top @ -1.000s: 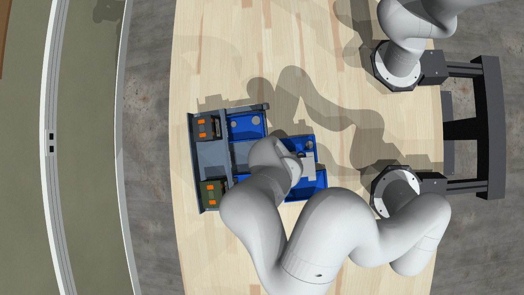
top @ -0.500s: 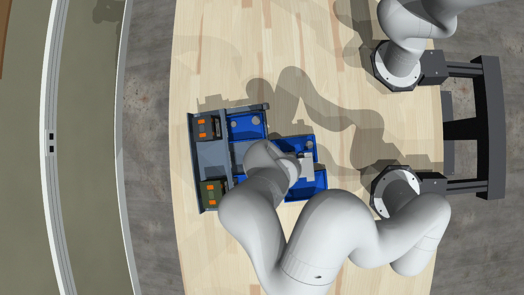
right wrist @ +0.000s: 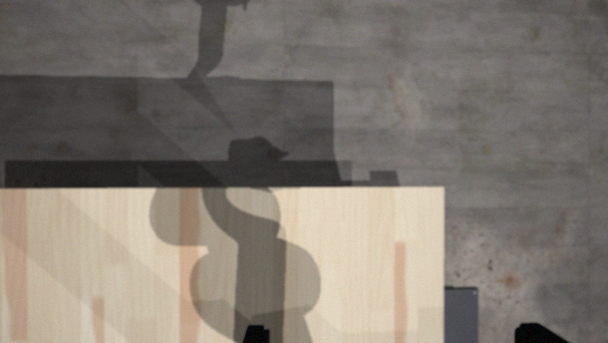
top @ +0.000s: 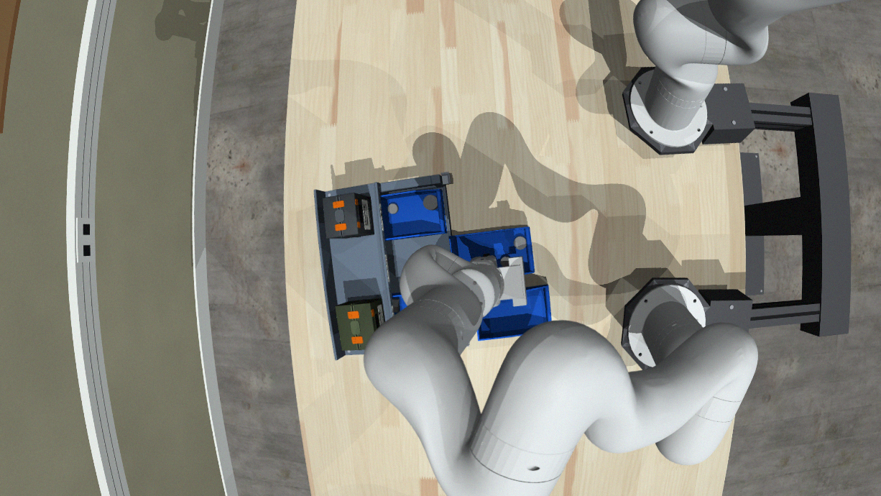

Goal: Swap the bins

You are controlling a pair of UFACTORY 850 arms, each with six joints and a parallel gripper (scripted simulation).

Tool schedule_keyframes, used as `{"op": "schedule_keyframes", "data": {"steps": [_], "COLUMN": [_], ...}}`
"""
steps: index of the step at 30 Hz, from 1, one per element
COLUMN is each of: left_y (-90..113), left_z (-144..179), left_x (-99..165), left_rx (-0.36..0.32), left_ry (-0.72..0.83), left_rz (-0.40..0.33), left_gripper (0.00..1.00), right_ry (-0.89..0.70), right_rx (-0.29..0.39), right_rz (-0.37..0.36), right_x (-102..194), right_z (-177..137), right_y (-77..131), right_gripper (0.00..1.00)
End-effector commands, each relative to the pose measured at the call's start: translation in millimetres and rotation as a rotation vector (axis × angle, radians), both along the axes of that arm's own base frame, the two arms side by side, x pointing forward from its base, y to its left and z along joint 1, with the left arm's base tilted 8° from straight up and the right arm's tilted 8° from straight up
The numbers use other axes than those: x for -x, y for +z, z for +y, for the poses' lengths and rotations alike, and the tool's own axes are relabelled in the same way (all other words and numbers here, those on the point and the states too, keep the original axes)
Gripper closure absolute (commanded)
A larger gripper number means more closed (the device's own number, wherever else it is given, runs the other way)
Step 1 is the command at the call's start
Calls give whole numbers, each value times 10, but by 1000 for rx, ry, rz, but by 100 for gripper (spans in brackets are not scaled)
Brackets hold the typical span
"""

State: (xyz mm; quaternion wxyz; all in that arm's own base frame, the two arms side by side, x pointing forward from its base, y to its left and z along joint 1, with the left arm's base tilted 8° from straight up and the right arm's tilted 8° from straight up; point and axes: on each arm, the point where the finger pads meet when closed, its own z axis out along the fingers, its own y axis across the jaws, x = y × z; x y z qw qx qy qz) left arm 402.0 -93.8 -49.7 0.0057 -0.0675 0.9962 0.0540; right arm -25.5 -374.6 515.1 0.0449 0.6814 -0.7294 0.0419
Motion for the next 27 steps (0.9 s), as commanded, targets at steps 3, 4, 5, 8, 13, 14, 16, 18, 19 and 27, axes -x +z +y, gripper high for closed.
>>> {"op": "schedule_keyframes", "data": {"steps": [3, 4, 5, 8, 13, 14, 16, 18, 19, 27], "left_y": [16, 17, 17, 21, 29, 30, 34, 38, 40, 52], "left_z": [-6, -5, -5, -3, -7, -9, -5, -4, -5, -6], "left_x": [-16, -18, -18, -20, -24, -25, -29, -32, -33, -41], "left_rx": [-8, -8, -8, -8, -4, -3, -4, -3, -3, 1], "left_ry": [4, 4, 4, 5, 7, 7, 8, 9, 10, 13], "left_rz": [44, 47, 47, 54, 71, 74, 82, 90, 94, 120], "left_gripper": [100, 100, 100, 100, 100, 100, 100, 100, 100, 100], "right_ry": [0, 0, 0, 0, 0, 0, 0, 0, 0, 0], "right_rx": [2, 2, 2, 2, 2, 2, 2, 2, 2, 2], "right_rz": [0, 0, 0, 0, 0, 0, 0, 0, 0, 0], "right_x": [0, 0, 0, 0, 0, 0, 0, 0, 0, 0], "right_z": [-3, -3, -3, -3, -3, -3, -3, -3, -3, -3], "right_y": [10, 10, 10, 10, 10, 10, 10, 10, 10, 10], "right_gripper": [0, 0, 0, 0, 0, 0, 0, 0, 0, 0]}}
